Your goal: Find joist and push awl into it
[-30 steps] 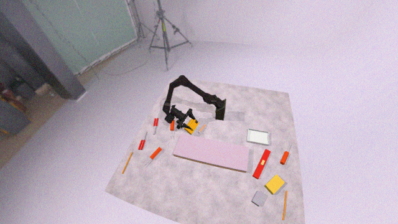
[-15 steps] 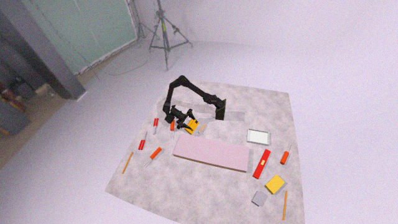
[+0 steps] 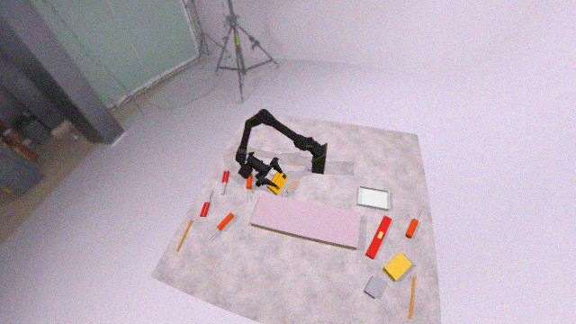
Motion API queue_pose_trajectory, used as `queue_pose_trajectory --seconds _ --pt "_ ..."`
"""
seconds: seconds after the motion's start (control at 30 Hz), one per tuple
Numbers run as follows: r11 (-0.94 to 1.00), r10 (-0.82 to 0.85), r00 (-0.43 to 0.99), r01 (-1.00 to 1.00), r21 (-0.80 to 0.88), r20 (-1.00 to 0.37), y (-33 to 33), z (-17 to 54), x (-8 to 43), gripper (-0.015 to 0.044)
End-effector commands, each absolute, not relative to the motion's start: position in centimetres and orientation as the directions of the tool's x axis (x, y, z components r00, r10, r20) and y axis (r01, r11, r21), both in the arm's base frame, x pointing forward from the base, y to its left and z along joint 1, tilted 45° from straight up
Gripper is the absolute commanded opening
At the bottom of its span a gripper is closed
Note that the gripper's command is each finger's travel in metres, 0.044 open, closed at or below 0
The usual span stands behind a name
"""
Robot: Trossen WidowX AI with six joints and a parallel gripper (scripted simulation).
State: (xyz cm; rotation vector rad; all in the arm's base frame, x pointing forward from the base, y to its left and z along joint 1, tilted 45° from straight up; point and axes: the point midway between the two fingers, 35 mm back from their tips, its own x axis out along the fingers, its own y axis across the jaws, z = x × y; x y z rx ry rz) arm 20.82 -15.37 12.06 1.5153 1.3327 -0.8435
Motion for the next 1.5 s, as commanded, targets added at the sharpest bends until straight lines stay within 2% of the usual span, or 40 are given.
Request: queue_pose_trajectory --seconds 0.0,1.47 --pt "0.010 0.352 0.178 0.981 0.194 -0.919 -15.37 12.05 20.81 0.0380" --pt "0.008 0.349 0.181 0.981 0.196 -0.919 -16.30 12.13 20.82 0.0380"
